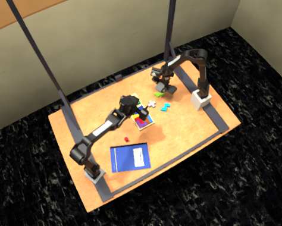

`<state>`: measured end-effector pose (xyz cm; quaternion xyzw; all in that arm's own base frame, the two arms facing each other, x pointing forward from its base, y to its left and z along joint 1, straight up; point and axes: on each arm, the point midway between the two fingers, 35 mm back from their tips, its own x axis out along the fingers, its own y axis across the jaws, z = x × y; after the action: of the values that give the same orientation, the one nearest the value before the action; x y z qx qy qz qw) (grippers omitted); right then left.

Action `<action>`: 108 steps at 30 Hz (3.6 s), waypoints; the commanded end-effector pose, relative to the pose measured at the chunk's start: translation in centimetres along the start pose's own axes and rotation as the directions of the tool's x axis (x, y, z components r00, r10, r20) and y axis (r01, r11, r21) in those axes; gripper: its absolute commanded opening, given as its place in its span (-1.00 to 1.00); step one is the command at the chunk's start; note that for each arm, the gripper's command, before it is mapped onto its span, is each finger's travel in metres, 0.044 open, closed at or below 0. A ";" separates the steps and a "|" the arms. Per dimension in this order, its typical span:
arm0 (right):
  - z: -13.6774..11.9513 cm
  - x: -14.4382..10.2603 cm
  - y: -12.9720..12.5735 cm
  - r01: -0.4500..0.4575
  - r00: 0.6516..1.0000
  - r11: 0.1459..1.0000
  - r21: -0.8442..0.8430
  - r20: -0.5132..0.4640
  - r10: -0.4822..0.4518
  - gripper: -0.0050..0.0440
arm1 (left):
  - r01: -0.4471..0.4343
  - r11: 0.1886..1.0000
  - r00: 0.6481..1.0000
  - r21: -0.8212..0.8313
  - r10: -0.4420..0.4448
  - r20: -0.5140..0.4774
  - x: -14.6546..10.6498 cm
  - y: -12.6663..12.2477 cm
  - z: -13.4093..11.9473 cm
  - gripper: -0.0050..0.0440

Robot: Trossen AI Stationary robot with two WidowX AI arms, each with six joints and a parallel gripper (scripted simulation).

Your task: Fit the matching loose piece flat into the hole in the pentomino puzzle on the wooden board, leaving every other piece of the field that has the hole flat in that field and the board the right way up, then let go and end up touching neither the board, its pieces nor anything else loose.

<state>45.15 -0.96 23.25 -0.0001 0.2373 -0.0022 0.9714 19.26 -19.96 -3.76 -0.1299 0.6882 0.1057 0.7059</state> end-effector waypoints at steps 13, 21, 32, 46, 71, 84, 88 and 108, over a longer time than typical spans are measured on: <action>-0.3 2.3 -0.2 0.000 0.998 1.000 0.000 -0.065 0.000 1.00 | -0.037 0.990 0.999 -0.136 0.035 -0.019 1.4 0.1 -0.3 0.01; -0.3 2.3 -0.2 0.000 0.998 1.000 0.000 -0.065 0.000 1.00 | -0.037 0.990 0.999 -0.134 0.035 -0.019 2.5 0.2 -0.3 0.01; 0.2 1.9 -0.1 0.000 0.999 1.000 0.000 -0.051 0.000 1.00 | -0.030 0.990 0.999 -0.134 0.028 -0.016 3.0 -0.1 -0.2 -0.07; 0.2 1.9 -0.1 0.000 0.999 1.000 0.000 -0.051 0.000 1.00 | -0.020 0.991 1.000 -0.134 0.019 -0.010 2.7 -0.3 0.0 -0.39; 0.2 1.9 -0.1 0.000 0.999 1.000 0.000 -0.051 0.000 1.00 | -0.001 0.991 1.000 -0.135 0.001 -0.002 -2.8 -0.8 0.3 -0.82; -0.6 -5.0 -0.5 -0.003 0.998 1.000 -0.004 -0.057 0.003 1.00 | -0.019 0.991 1.000 -0.134 0.018 -0.010 -2.3 -0.4 0.1 -1.00; -2.4 -9.2 -0.5 -0.005 0.997 1.000 -0.004 -0.075 0.005 1.00 | -0.019 0.991 1.000 -0.134 0.018 -0.010 -2.3 -0.4 0.1 -1.00; -10.5 -20.6 0.0 -0.010 0.997 1.000 -0.006 -0.079 0.009 1.00 | -0.012 0.991 1.000 -0.134 0.011 -0.008 -2.5 -0.8 0.3 -1.00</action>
<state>24.40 -0.91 23.79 -0.0010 0.2753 0.0028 0.9613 19.07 -19.87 -2.01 -0.1634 0.6879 0.1652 0.6876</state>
